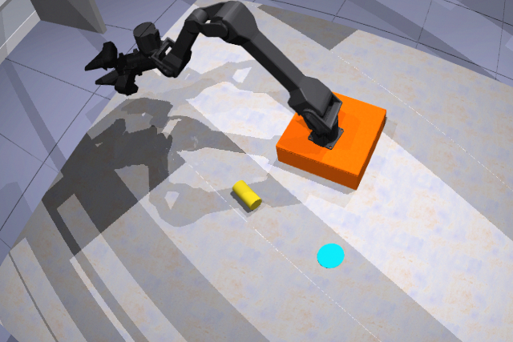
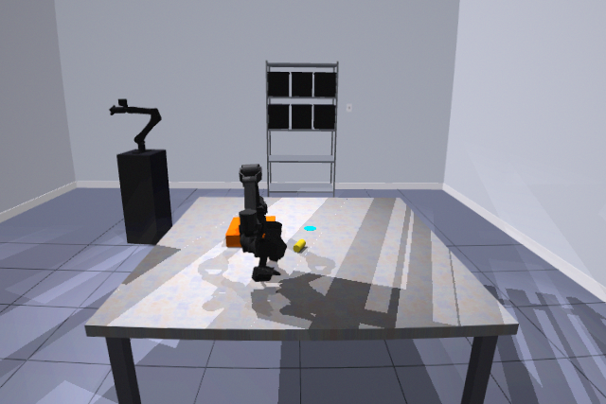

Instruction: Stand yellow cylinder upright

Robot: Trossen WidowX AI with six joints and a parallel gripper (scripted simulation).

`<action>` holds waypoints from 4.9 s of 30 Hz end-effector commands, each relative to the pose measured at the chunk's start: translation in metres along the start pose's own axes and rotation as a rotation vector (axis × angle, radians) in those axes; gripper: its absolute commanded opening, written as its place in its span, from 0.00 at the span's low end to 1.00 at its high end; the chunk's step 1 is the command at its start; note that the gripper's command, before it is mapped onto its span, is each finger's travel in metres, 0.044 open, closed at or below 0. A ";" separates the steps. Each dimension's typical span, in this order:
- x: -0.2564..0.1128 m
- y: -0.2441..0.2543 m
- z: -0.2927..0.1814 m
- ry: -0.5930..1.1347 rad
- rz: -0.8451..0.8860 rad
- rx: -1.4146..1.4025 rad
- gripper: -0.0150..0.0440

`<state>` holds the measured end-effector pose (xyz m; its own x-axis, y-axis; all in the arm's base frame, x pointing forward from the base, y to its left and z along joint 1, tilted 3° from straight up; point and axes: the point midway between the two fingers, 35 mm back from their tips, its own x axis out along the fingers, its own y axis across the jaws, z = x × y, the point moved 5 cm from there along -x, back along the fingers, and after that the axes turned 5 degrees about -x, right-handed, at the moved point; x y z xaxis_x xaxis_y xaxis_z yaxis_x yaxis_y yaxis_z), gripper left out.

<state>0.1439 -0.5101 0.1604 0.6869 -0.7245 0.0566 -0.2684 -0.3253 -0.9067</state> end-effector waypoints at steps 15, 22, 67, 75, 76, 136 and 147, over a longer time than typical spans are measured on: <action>0.012 -0.059 0.155 -0.300 0.385 0.274 0.78; -0.025 -0.088 0.231 -0.448 0.626 0.310 0.78; -0.279 -0.049 0.365 -0.769 1.410 -0.163 0.69; -0.279 -0.049 0.365 -0.769 1.410 -0.163 0.43; -0.279 -0.049 0.365 -0.769 1.410 -0.163 0.43; -0.292 -0.177 0.367 -0.783 1.402 -0.162 0.43; -0.307 -0.191 0.390 -0.788 1.402 -0.160 0.43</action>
<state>0.2449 0.0039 0.1522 -0.0010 -0.0361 -0.9993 -0.9814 0.1917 -0.0059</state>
